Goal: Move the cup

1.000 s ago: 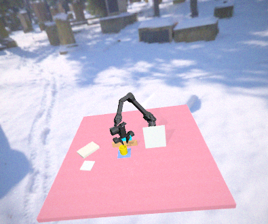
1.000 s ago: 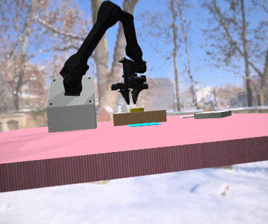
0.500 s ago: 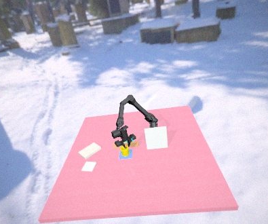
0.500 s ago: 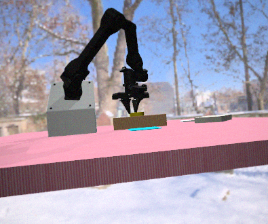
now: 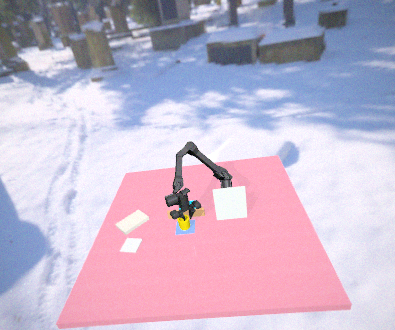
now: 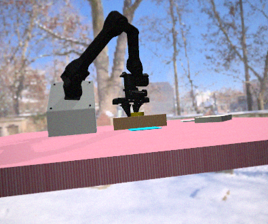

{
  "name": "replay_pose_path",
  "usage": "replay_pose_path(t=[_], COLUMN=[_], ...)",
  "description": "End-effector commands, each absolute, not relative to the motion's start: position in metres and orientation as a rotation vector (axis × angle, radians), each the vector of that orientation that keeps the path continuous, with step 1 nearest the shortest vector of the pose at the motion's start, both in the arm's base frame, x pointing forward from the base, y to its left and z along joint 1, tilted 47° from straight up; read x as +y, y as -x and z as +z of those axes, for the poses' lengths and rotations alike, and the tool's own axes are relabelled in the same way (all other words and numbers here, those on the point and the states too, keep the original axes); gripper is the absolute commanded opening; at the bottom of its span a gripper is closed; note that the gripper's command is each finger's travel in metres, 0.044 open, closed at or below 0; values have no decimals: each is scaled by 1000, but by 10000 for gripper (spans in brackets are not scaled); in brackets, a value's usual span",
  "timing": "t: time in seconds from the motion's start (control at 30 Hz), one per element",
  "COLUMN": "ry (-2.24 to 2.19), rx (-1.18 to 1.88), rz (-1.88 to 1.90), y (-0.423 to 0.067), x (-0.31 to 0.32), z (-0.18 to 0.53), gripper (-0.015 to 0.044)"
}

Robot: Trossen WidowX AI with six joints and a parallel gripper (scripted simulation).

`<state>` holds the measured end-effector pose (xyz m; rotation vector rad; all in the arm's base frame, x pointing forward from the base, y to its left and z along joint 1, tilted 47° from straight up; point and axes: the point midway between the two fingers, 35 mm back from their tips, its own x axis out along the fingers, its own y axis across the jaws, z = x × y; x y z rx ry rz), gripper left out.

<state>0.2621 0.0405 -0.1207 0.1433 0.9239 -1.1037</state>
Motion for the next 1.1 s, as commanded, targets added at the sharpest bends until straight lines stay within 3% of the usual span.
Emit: replay_pose_path(t=[0.0, 0.2, 1.07], ry=[-128, -128, -140], rx=[926, 925, 925], rz=[-1107, -1107, -1107], y=[-260, -260, -261], x=[33, 32, 35], z=[-125, -126, -125], gripper=[167, 167, 0])
